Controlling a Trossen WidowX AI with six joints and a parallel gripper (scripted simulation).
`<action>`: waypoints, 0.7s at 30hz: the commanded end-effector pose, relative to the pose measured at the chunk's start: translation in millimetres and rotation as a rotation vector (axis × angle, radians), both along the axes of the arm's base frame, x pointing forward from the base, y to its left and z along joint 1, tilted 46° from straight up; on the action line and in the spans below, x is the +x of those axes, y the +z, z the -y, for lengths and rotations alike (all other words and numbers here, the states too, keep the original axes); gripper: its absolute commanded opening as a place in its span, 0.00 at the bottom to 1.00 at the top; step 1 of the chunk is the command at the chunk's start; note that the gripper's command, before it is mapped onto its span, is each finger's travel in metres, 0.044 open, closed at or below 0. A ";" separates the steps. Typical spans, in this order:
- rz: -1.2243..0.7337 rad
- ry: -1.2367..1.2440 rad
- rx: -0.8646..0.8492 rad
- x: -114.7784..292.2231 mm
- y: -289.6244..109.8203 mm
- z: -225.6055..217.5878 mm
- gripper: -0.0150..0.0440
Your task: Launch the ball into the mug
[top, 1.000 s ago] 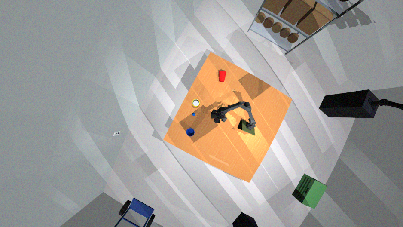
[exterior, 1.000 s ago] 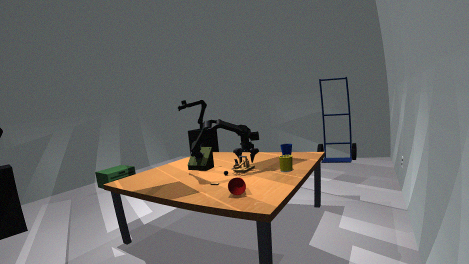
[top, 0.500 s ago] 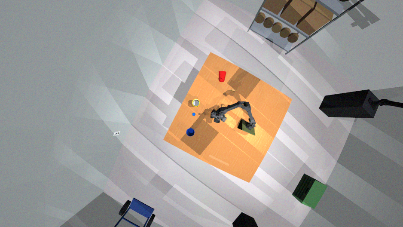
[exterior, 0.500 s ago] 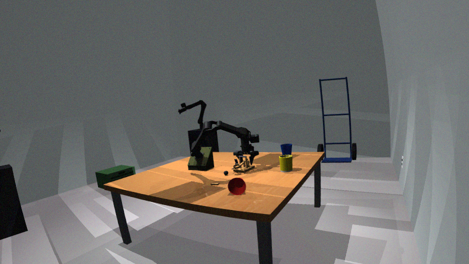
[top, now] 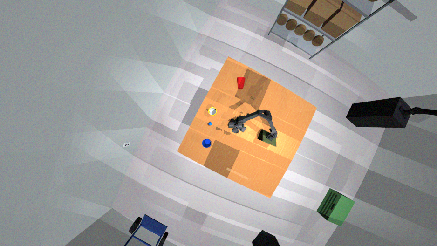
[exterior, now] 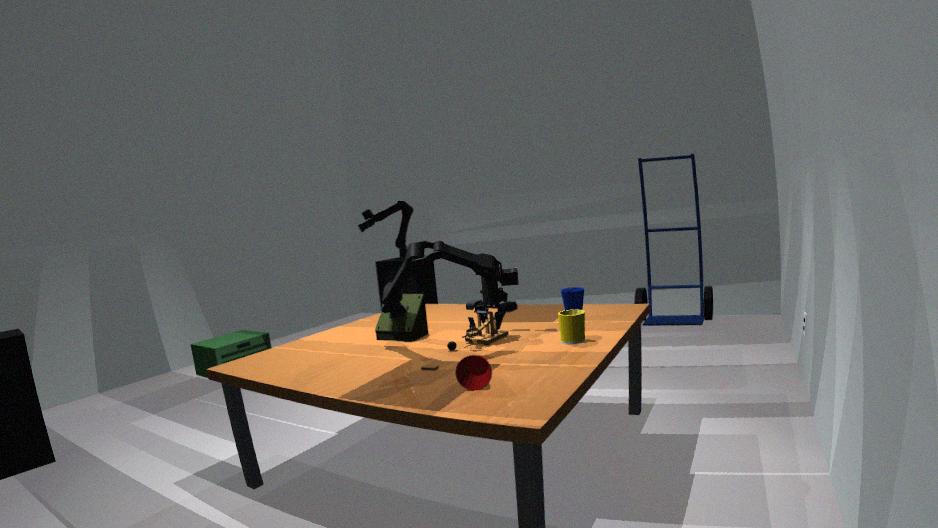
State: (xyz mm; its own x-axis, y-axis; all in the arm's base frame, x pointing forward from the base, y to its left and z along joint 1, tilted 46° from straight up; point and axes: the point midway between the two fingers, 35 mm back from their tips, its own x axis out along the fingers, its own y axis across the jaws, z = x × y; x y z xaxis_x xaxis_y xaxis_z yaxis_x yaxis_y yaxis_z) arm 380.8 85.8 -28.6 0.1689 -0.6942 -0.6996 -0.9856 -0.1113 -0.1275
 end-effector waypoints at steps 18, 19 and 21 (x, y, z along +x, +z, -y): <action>0.281 -0.259 0.075 -3.5 31.0 -33.8 0.25; 0.304 -0.283 0.081 -2.7 31.1 -33.8 0.25; 0.352 -0.330 0.092 -0.7 31.4 -33.7 0.25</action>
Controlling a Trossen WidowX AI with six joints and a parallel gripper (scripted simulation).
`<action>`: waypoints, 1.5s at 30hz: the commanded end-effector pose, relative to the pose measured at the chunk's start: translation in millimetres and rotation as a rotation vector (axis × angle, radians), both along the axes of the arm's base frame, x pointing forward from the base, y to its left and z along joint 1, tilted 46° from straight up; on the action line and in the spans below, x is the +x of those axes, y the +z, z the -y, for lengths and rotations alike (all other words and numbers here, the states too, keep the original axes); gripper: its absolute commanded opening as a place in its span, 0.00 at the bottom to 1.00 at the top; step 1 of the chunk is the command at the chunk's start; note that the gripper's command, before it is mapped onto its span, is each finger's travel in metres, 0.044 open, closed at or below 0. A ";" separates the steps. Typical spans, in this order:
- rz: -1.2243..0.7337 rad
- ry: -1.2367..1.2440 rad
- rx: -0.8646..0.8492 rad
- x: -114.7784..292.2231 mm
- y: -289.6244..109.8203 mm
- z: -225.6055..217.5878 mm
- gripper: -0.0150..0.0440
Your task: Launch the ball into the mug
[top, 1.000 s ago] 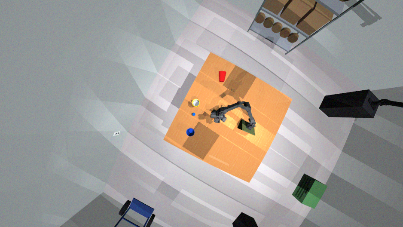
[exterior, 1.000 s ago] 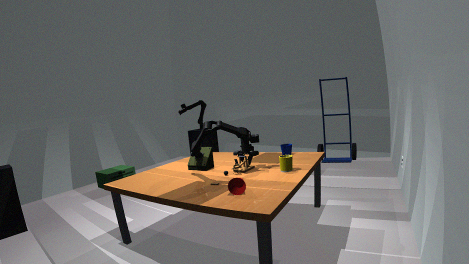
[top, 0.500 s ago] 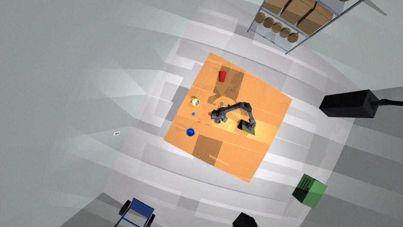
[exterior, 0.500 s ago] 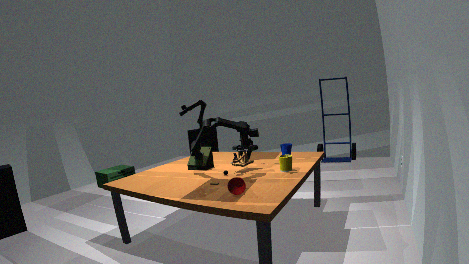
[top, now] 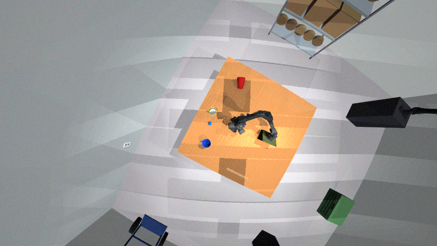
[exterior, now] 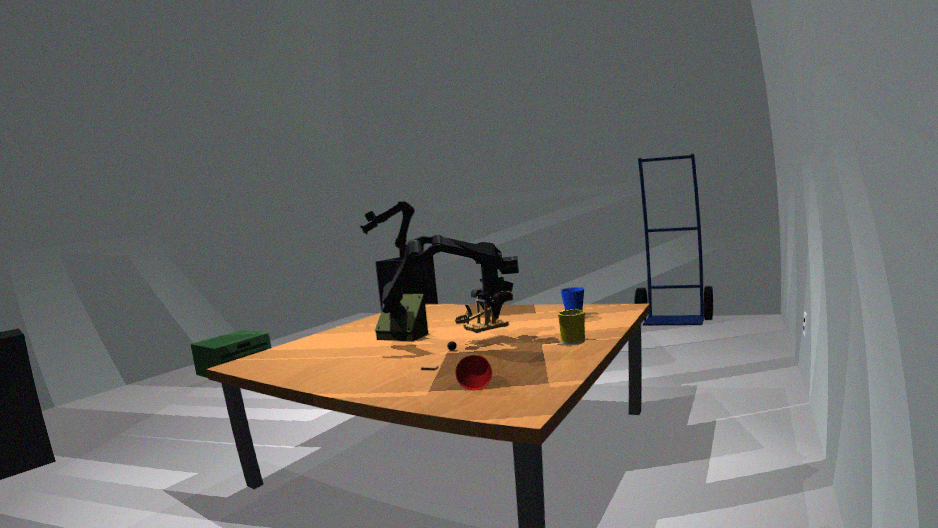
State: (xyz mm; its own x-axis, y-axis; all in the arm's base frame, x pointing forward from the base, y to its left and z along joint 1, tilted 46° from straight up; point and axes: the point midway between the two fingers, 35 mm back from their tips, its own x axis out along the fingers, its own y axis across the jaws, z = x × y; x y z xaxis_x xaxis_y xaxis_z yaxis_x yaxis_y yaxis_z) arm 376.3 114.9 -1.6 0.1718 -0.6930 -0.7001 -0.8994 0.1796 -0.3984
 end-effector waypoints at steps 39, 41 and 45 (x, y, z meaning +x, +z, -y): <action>0.222 -0.199 0.056 27.4 -19.8 27.7 0.25; 0.222 -0.199 0.056 27.9 -22.0 30.1 0.25; 0.221 -0.215 0.058 27.5 -20.8 32.0 0.25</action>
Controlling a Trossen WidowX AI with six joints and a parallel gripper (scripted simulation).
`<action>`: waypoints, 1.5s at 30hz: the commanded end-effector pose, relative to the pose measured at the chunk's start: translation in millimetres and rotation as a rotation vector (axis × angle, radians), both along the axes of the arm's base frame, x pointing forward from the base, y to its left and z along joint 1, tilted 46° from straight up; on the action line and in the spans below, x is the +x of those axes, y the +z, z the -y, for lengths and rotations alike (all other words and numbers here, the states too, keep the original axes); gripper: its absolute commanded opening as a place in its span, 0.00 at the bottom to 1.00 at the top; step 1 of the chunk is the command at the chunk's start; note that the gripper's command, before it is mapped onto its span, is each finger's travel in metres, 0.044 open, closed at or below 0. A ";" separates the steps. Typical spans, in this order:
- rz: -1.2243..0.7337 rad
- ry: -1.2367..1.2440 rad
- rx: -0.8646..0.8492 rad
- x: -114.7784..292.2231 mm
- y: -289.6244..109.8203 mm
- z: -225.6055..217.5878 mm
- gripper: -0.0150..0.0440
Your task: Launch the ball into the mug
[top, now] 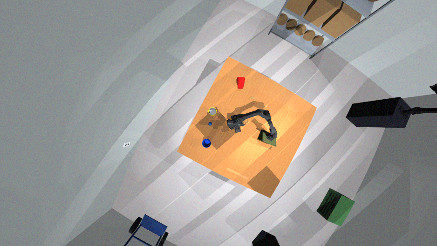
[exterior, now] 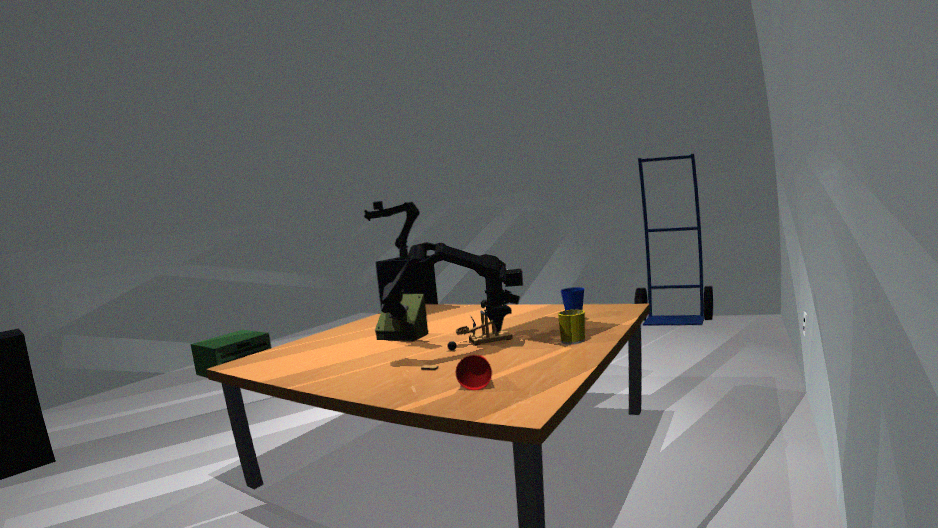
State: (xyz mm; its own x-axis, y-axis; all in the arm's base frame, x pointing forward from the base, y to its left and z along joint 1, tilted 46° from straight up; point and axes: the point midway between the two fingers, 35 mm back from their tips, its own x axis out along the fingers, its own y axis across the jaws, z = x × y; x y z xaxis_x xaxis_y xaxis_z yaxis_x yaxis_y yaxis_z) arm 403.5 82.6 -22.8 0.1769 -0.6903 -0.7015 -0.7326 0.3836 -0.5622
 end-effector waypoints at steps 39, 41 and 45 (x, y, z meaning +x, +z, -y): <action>0.007 0.011 -0.001 -9.4 34.3 -35.3 1.00; 0.007 0.011 -0.001 -9.4 34.1 -35.1 1.00; 0.007 0.011 -0.001 -8.2 30.5 -31.8 1.00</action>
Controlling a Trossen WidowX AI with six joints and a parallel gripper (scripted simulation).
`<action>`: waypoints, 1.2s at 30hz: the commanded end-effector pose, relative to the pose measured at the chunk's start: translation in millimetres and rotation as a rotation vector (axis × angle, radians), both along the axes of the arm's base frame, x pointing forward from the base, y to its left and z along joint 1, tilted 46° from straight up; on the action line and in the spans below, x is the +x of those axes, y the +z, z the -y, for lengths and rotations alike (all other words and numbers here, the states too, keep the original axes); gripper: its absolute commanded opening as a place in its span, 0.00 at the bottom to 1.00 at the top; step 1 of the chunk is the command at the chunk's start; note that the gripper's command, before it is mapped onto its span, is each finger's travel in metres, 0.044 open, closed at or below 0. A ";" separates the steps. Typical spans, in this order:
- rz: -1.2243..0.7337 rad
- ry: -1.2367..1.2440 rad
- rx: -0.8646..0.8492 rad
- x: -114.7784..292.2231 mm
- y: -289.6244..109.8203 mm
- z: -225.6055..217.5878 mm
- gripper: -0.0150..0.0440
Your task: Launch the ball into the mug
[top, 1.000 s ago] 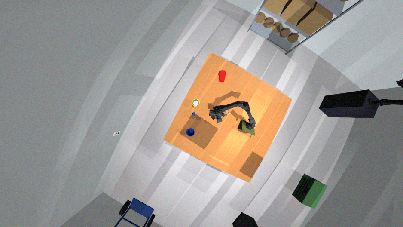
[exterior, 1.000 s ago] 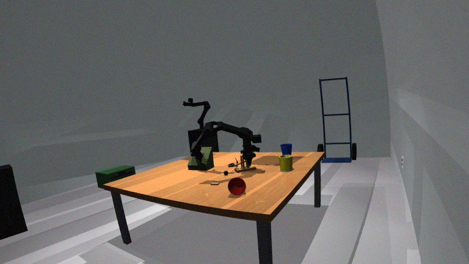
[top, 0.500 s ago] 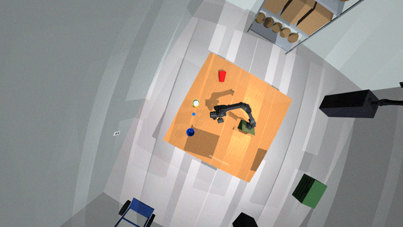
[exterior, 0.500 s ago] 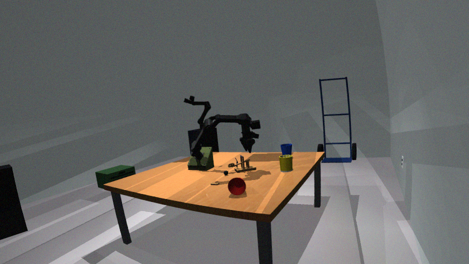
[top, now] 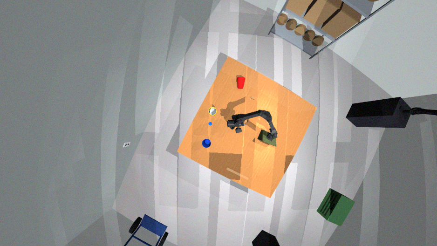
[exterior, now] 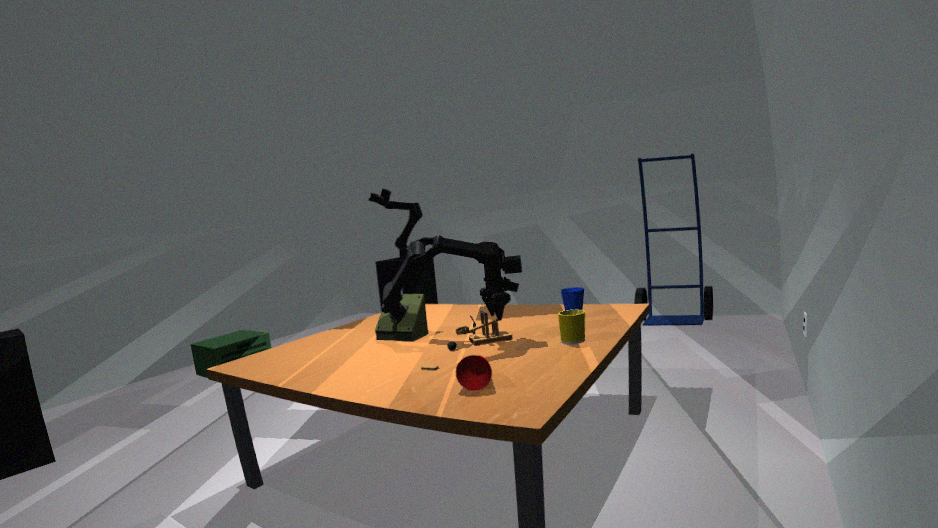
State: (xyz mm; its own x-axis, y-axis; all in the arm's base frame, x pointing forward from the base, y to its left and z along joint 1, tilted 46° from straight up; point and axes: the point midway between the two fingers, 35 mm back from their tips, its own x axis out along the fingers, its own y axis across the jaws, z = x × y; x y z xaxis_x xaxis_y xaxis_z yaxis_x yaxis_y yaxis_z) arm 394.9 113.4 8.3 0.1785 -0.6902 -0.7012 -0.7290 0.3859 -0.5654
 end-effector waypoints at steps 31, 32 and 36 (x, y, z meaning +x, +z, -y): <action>0.006 0.007 0.002 8.4 -31.5 30.6 0.96; 0.006 0.007 0.002 8.4 -31.5 30.6 0.91; 0.006 0.007 0.002 8.4 -31.5 30.6 0.73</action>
